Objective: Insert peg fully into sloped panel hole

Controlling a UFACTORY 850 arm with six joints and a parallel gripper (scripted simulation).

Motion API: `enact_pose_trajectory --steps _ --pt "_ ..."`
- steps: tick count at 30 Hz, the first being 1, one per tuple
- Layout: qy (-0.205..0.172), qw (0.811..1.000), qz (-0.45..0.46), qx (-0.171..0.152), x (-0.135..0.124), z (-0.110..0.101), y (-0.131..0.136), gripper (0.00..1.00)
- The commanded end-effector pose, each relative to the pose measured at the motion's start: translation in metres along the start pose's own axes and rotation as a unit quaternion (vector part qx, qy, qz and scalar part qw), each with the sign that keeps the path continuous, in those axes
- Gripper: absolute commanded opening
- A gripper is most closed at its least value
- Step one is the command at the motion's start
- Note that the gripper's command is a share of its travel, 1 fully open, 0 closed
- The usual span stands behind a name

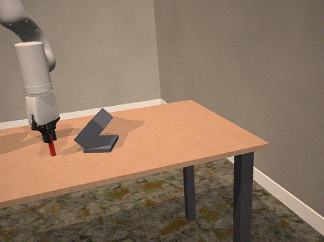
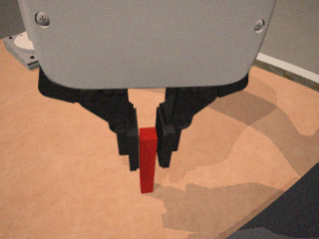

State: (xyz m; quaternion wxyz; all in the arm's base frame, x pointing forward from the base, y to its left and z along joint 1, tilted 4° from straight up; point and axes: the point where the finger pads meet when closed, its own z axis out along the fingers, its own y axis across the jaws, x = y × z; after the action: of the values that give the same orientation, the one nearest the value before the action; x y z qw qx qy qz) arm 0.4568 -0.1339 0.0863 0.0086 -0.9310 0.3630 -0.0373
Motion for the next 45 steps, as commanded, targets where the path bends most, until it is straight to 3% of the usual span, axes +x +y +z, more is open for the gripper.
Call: enact_pose_trajectory --steps 1,5,25,26,45 --pt "0.001 1.000 0.000 0.000 0.001 -0.001 0.000 0.02" --pt "0.001 1.000 0.000 0.000 0.001 -0.005 0.000 0.00" --pt "0.001 1.000 0.000 0.000 0.001 -0.081 -0.001 0.00" --pt "0.001 1.000 -0.001 0.000 0.001 -0.071 -0.001 0.00" --pt "0.002 0.998 -0.050 -0.026 -0.008 -0.071 0.008 0.00"
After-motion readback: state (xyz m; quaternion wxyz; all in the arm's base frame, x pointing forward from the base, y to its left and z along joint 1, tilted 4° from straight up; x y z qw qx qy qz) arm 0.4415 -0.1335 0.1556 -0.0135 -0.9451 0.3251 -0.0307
